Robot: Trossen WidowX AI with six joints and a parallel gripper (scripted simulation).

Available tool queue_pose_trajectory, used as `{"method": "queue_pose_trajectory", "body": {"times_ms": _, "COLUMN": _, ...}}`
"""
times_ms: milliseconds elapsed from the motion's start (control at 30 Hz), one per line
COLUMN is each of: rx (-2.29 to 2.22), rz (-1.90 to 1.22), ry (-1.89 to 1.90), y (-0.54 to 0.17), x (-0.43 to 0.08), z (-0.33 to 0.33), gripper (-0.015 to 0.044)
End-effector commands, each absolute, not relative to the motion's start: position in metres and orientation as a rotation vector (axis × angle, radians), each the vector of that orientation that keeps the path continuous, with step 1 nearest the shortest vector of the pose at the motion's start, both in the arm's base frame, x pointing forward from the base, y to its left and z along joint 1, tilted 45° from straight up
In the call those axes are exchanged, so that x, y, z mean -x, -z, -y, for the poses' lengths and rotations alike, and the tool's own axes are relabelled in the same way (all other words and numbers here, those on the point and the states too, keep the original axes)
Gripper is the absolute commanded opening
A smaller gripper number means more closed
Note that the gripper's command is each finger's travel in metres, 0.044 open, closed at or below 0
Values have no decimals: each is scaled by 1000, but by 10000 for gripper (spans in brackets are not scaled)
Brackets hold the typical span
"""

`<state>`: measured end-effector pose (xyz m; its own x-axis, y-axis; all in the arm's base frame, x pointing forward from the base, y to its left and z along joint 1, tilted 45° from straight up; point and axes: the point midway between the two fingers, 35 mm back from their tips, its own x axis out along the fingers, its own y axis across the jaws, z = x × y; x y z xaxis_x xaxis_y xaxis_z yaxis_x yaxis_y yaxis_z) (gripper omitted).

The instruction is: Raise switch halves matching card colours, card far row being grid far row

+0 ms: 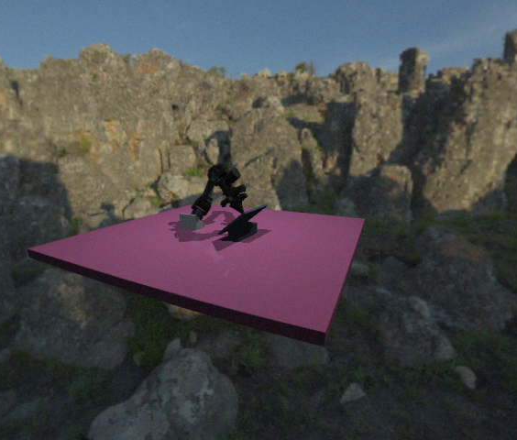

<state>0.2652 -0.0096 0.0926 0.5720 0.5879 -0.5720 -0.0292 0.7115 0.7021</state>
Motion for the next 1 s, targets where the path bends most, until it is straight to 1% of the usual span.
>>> {"method": "queue_pose_trajectory", "body": {"times_ms": 0, "rx": -705, "rz": -901, "ry": -394, "y": -89, "x": -268, "z": 7, "gripper": 0}}
{"method": "queue_pose_trajectory", "body": {"times_ms": 967, "rx": -704, "rz": -901, "ry": -394, "y": -83, "x": -274, "z": 1, "gripper": 0}}
